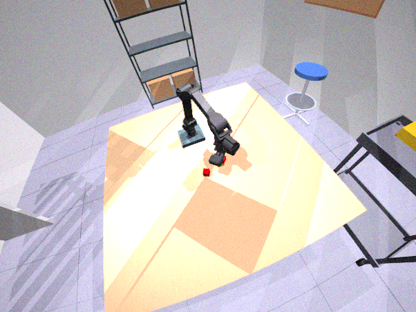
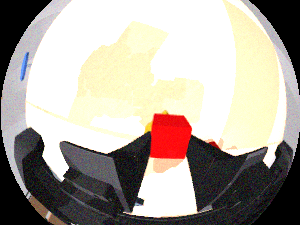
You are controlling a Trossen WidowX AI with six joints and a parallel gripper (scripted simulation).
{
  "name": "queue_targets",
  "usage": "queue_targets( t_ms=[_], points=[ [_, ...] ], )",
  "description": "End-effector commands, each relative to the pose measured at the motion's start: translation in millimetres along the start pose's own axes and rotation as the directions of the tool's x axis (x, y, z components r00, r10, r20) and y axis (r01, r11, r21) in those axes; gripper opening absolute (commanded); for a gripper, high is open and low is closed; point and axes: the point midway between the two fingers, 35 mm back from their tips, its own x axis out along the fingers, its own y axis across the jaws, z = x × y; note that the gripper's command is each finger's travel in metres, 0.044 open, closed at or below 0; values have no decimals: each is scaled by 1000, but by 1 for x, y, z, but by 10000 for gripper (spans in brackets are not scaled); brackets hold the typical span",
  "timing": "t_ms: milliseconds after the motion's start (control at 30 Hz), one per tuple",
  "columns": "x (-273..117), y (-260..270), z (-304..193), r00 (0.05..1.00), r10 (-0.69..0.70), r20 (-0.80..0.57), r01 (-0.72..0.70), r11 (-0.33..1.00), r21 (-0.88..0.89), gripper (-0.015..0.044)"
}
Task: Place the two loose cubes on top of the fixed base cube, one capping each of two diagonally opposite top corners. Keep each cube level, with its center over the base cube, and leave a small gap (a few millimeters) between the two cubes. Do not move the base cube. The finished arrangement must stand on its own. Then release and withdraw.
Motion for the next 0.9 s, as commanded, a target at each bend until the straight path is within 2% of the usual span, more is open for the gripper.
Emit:
queue_targets(
  t_ms=[0,300,433,867],
  points=[
    [1,1,0,1000,5,0,-5,1000,-3,105],
    [1,1,0,1000,5,0,-5,1000,-3,105],
    [1,1,0,1000,5,0,-5,1000,-3,205],
    [-11,0,0,1000,1,-1,-1,1000,0,205]
  ],
)
